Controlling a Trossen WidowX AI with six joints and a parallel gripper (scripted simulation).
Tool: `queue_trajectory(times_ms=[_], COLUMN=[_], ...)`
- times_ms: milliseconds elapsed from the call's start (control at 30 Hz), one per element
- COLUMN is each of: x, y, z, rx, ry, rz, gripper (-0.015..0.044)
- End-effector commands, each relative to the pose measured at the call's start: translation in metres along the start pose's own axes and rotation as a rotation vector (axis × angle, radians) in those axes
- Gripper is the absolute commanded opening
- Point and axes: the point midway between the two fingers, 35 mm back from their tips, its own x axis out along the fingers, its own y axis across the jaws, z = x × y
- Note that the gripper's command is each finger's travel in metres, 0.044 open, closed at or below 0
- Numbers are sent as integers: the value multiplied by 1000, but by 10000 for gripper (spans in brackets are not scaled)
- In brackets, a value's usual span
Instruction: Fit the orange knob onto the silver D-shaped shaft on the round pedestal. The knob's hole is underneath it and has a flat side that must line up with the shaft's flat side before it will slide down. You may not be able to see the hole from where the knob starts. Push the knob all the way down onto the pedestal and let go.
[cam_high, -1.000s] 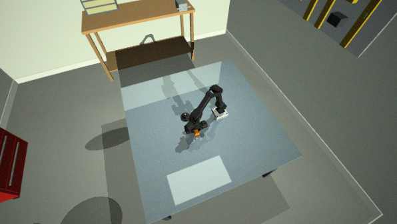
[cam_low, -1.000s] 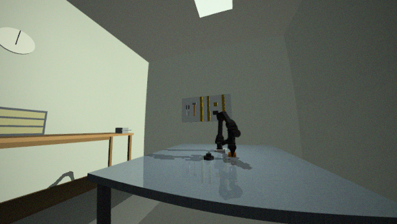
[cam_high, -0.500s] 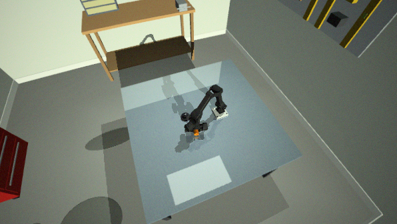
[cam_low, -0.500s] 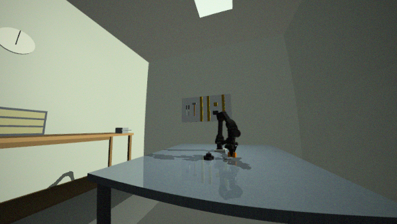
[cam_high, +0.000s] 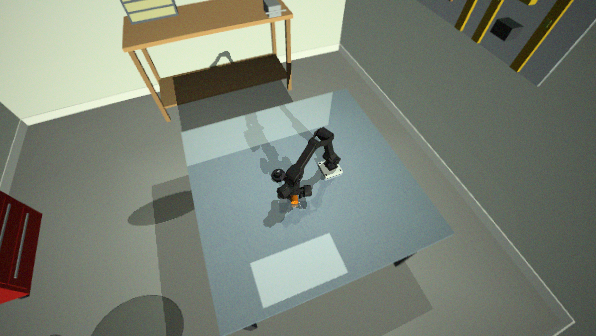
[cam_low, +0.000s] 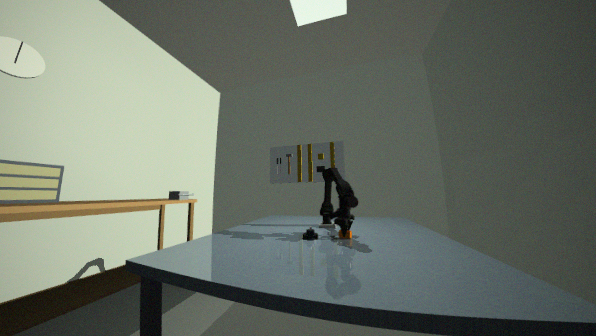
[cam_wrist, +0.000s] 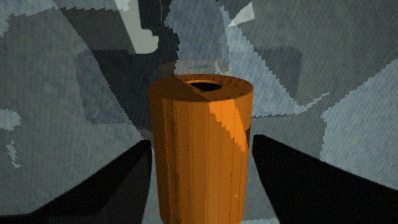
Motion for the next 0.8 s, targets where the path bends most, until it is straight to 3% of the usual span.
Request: queue_trajectory(times_ms=[0,600,767], x=[0,0,0], y=[0,0,0], z=[0,0,0], rx=[0,0,0], ry=[-1,-1,-1], rz=[-1,-1,-1], gripper=[260,260,391])
